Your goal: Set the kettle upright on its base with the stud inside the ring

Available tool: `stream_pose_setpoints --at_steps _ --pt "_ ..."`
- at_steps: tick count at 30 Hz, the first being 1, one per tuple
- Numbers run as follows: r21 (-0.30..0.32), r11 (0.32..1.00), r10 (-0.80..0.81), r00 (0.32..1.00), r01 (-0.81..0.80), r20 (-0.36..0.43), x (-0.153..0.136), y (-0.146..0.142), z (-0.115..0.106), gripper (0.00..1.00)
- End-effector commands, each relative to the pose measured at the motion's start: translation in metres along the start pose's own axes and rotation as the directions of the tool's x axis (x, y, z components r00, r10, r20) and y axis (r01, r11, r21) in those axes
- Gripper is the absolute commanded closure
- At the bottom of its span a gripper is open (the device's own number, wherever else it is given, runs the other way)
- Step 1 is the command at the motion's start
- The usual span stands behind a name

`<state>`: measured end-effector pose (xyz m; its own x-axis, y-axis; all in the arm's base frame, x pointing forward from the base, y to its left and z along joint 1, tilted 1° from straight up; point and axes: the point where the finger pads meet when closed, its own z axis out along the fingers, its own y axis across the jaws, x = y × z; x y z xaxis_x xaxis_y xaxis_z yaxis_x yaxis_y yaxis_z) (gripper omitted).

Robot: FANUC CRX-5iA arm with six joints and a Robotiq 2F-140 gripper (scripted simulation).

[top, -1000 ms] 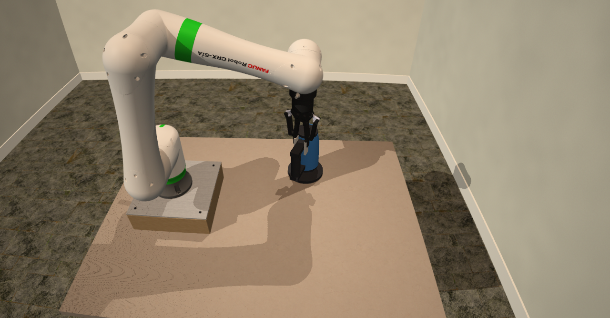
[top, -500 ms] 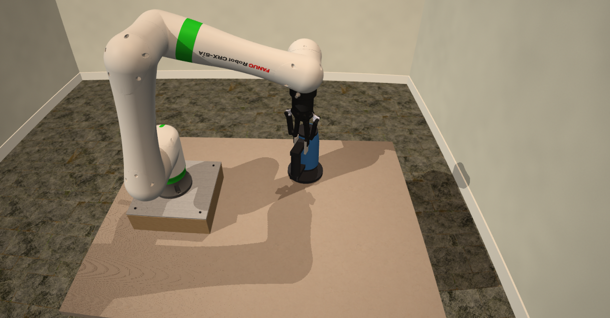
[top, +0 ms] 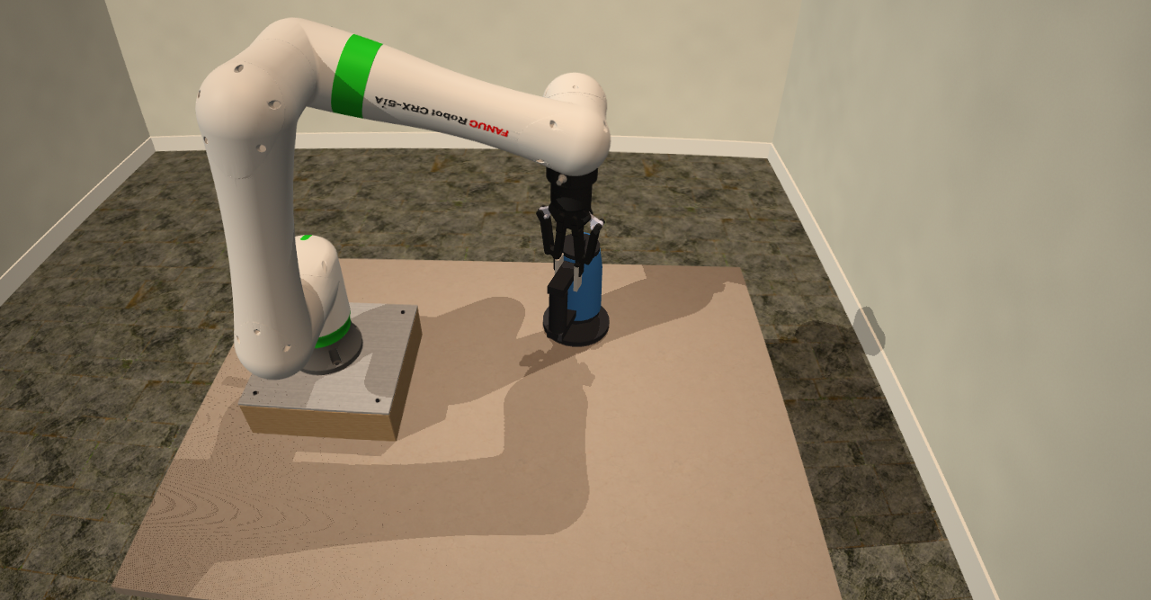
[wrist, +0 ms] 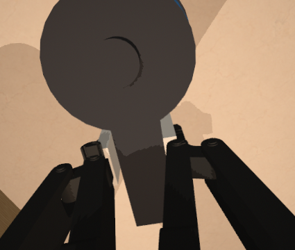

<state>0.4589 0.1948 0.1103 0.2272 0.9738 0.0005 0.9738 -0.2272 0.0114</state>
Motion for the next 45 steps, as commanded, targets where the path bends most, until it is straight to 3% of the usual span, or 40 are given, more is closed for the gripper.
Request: stream_pose_setpoints --at_steps 1,45 --pt "0.0 1.0 0.0 1.0 0.0 0.0 0.0001 0.0001 -0.0002 1.0" --pt "0.0 1.0 0.0 1.0 0.0 0.0 0.0001 0.0002 0.0042 1.0"
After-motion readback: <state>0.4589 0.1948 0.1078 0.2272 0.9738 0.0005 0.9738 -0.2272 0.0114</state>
